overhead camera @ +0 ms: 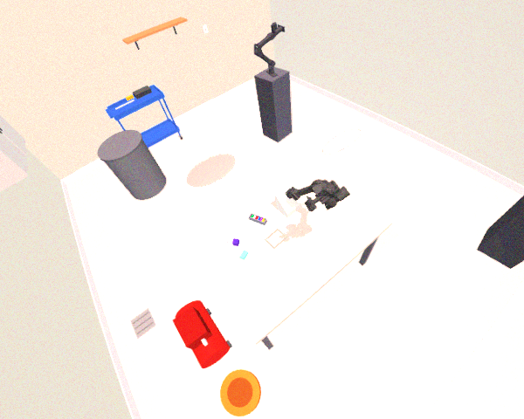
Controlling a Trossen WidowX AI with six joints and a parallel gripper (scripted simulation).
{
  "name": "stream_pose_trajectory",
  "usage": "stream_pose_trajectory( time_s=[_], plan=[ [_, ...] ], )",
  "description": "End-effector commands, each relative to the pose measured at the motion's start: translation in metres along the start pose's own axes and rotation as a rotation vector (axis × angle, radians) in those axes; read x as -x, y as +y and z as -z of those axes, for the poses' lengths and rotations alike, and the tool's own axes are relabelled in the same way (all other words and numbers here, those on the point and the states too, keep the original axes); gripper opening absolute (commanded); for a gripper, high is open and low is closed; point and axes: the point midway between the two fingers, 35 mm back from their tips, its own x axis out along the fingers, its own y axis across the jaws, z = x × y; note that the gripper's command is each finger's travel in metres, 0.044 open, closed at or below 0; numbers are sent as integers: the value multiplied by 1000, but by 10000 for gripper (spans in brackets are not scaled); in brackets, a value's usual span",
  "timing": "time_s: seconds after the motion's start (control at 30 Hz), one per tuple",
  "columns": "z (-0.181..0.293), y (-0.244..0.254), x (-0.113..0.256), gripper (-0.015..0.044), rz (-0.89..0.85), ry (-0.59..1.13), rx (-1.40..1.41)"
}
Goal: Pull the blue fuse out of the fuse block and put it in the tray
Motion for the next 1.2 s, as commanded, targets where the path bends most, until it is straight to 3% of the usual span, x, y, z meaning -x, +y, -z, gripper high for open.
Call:
stream_pose_trajectory(
  time_s=[0.0, 0.4, 0.77, 1.17],
  plan=[
    [0, -1, 0, 374, 2, 1, 6],
    [0, -136, -24, 74, 213, 117, 620],
    [-28, -284, -32, 74, 461, 357, 1183],
    [-136, -462, 9, 74, 858, 879, 1739]
  ],
)
